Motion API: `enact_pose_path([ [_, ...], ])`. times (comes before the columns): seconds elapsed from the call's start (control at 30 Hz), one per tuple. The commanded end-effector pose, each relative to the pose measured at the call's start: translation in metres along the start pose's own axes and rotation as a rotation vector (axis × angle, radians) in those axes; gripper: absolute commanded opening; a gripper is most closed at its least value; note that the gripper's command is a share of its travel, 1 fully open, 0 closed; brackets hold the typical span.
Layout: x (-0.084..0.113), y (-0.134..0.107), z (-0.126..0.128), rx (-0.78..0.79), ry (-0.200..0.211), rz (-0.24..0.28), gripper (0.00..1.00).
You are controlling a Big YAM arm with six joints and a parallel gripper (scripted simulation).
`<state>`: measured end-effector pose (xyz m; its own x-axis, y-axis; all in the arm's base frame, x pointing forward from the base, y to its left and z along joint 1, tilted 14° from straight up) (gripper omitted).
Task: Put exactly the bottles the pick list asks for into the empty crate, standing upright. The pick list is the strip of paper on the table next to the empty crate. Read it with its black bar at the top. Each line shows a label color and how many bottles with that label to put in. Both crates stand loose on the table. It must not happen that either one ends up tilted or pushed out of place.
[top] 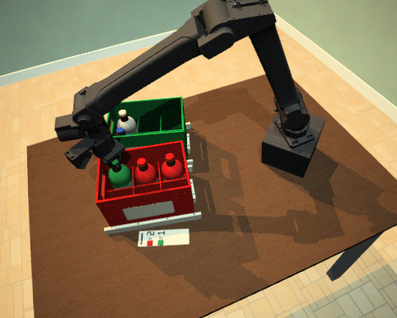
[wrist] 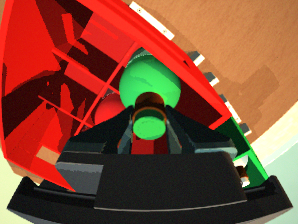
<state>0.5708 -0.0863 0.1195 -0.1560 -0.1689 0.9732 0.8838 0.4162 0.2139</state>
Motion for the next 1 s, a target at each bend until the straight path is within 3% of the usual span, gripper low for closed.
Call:
enact_pose_path([
  [0.0, 0.044, 0.033, -0.009, 0.015, -0.066, -0.089, 0.0],
  [0.13, 0.032, 0.034, -0.01, 0.016, -0.058, -0.079, 0.0],
  [0.5, 0.027, 0.034, -0.011, 0.014, -0.06, -0.081, 0.0],
  [0.53, 0.034, 0.033, -0.008, 0.016, -0.058, -0.079, 0.0],
  [0.7, 0.023, 0.035, -0.01, 0.016, -0.058, -0.081, 0.0],
  [0.87, 0.029, 0.036, -0.01, 0.017, -0.067, -0.093, 0.0],
  [0.97, 0.022, 0.035, -0.01, 0.017, -0.061, -0.085, 0.0],
])
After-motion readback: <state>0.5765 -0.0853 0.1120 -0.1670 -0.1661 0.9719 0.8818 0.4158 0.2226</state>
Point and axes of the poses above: the point where the finger pads meet when closed, its own x axis back along the fingers, its own z axis across the jaws, y = z × x, the point moved 3 cm from there along x, back along the fingers, and after that the axes turned 4 degrees about -x, right-handed, at the moved point
